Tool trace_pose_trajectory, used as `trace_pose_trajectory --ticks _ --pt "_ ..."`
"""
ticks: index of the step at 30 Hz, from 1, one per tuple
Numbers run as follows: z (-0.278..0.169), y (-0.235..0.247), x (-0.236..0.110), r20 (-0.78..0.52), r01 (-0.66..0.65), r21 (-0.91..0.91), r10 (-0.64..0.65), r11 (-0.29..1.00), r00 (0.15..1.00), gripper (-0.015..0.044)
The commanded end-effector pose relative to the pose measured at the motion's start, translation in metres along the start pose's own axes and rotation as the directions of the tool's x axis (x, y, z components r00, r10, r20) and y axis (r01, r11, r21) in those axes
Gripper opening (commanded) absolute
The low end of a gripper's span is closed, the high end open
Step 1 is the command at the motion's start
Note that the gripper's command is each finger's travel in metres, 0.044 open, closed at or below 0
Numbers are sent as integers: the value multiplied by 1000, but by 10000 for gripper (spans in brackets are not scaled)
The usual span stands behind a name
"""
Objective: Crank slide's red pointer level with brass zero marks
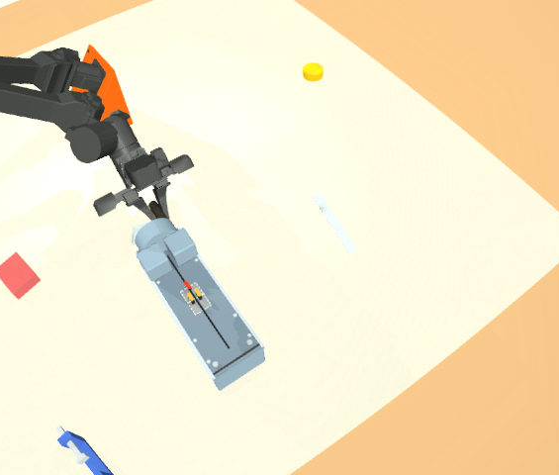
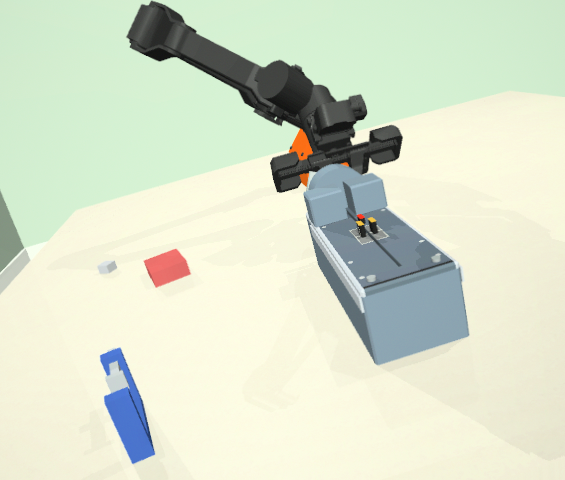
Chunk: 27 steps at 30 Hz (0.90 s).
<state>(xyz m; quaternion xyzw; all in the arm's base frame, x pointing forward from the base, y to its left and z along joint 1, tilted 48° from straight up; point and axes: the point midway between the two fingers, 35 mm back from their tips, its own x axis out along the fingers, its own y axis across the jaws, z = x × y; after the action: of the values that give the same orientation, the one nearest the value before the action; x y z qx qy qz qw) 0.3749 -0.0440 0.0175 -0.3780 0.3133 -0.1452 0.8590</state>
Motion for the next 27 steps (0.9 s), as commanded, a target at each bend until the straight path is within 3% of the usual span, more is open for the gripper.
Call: trace_pose_trajectory --ticks 1,27 --pt "-6 -4 6 -6 -1 -1 1 1000 1000 0" --pt "-14 -28 14 -6 0 -2 0 1000 1000 0"
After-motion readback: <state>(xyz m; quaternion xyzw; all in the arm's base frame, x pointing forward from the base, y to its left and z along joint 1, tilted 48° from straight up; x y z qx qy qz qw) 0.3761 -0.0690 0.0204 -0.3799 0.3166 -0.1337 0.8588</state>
